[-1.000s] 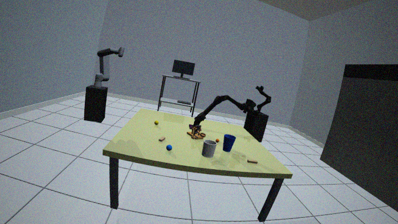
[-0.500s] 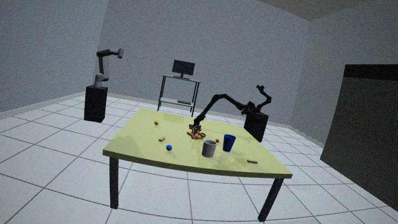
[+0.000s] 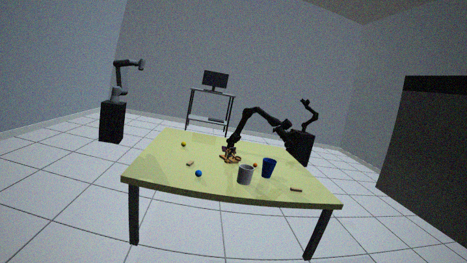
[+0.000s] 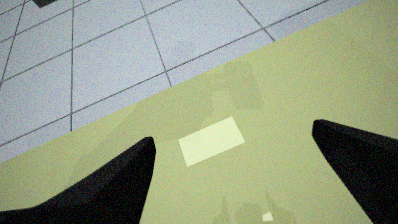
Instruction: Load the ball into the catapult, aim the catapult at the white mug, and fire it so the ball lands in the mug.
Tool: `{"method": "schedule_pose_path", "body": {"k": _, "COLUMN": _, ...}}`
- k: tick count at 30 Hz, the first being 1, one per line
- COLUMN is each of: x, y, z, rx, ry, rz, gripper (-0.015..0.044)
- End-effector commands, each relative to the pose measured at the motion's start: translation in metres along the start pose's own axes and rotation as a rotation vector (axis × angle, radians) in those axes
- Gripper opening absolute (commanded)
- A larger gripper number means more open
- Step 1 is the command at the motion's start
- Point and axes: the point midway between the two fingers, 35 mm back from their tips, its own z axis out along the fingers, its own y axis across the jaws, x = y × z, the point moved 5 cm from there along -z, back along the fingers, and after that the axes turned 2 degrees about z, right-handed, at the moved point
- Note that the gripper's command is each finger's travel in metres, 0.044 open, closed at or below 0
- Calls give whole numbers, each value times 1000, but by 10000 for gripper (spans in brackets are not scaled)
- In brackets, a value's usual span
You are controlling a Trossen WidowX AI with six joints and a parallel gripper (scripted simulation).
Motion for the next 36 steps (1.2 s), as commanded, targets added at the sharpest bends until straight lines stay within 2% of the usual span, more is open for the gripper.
{"method": "schedule_pose_path", "body": {"k": 1, "x": 20, "y": -34, "z": -27, "rx": 100, "ry": 70, "rz": 31, "gripper": 440}}
{"method": "schedule_pose_path", "body": {"k": 9, "x": 74, "y": -94, "z": -96, "rx": 288, "ry": 245, "rz": 127, "gripper": 440}}
{"method": "schedule_pose_path", "body": {"k": 17, "x": 134, "y": -122, "z": -173, "rx": 428, "ry": 437, "rz": 251, "gripper": 440}}
{"method": "schedule_pose_path", "body": {"k": 29, "x": 205, "y": -112, "z": -260, "rx": 505, "ry": 644, "rz": 426, "gripper": 440}}
{"method": "schedule_pose_path", "body": {"k": 36, "x": 246, "y": -82, "z": -318, "rx": 514, "ry": 813, "rz": 590, "gripper": 440}}
